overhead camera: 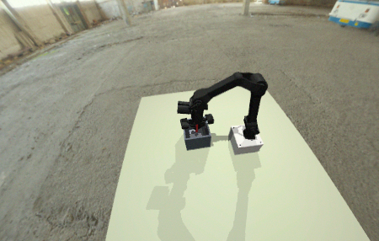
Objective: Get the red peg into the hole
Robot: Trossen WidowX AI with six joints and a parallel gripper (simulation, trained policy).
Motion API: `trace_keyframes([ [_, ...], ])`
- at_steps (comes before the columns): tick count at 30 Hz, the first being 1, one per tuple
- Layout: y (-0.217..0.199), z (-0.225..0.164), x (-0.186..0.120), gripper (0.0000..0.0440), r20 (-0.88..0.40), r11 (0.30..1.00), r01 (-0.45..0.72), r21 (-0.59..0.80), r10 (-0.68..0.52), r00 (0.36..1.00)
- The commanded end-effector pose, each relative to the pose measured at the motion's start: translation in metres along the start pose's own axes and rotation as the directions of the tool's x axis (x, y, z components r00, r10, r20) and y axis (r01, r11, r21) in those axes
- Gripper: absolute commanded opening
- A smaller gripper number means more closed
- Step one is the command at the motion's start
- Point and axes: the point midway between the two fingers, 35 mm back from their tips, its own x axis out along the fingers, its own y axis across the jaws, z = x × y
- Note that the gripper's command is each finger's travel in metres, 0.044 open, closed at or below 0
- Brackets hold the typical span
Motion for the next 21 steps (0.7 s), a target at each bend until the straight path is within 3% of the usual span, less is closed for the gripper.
trace_keyframes([
  [1,0.000,0.003,0.010,0.0000,-0.015,1.000,0.002,-0.007,-0.002,1.000],
  [17,-0.001,0.012,0.048,0.0000,-0.035,0.999,0.020,-0.045,-0.021,0.999],
  [21,-0.002,0.014,0.055,0.0028,-0.035,0.998,0.036,-0.059,-0.038,0.999],
])
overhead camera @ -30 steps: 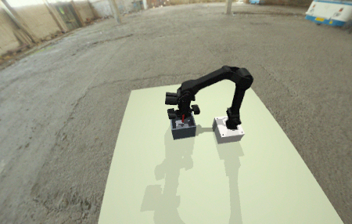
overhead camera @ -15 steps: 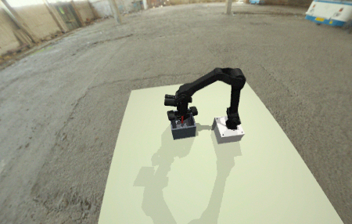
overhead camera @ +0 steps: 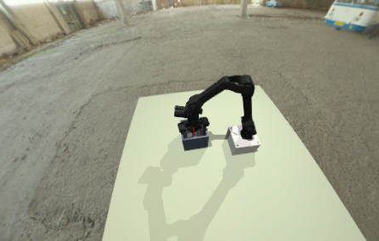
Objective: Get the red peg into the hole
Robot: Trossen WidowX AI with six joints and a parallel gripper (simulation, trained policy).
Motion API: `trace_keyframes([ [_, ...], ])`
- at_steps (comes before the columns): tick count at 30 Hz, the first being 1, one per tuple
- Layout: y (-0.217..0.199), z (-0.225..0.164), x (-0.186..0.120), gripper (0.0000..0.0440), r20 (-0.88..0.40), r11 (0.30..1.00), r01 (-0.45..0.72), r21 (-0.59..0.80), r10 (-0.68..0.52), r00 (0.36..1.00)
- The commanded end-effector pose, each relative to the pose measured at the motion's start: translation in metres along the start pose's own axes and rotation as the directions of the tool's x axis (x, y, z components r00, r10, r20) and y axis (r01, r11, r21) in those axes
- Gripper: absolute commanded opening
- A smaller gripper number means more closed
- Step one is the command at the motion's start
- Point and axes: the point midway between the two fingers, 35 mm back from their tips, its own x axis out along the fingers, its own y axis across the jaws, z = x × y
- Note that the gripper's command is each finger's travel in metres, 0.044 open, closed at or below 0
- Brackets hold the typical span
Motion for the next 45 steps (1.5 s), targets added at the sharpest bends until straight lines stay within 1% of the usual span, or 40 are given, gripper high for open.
trace_keyframes([
  [1,-0.001,0.001,0.007,0.0045,0.000,1.000,0.015,-0.017,-0.015,1.000],
  [5,-0.001,0.001,0.014,0.0113,-0.004,0.999,0.029,-0.028,-0.029,1.000],
  [8,0.002,-0.004,0.014,0.0111,-0.036,0.999,0.022,-0.024,-0.023,0.999],
  [11,0.005,0.000,0.011,0.0145,-0.061,1.000,0.012,-0.020,-0.013,0.998],
  [12,0.007,0.001,0.009,0.0149,-0.072,1.000,0.006,-0.019,-0.007,0.997],
  [15,0.009,0.002,0.006,0.0145,-0.111,1.000,-0.004,-0.011,0.003,0.994],
  [27,0.012,0.010,-0.003,0.0184,-0.220,1.000,-0.025,0.020,0.028,0.975],
  [45,0.010,0.024,-0.015,0.0250,-0.292,0.997,-0.023,0.078,0.045,0.955],
])
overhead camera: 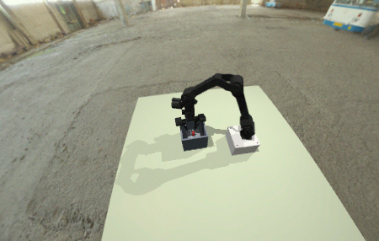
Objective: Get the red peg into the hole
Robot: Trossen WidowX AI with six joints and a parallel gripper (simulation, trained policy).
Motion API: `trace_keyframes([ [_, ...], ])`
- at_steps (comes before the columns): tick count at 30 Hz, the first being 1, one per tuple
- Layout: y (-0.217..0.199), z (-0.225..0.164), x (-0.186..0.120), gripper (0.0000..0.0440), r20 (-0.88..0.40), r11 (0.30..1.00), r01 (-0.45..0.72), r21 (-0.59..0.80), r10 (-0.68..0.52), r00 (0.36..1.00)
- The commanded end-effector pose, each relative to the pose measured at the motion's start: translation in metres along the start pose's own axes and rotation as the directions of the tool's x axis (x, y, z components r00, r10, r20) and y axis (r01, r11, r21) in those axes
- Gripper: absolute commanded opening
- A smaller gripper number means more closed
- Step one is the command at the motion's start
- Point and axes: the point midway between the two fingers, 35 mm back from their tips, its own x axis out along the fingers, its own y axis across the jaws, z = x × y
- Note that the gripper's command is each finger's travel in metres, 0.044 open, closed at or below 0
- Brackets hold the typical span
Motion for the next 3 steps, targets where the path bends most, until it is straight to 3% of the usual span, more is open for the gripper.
trace_keyframes([
  [1,0.0019,0.0025,-0.0057,0.0255,-0.008,1.000,-0.010,0.006,0.010,1.000],
  [3,0.0012,0.0037,-0.0075,0.0261,-0.011,1.000,-0.009,0.014,0.009,1.000],
])
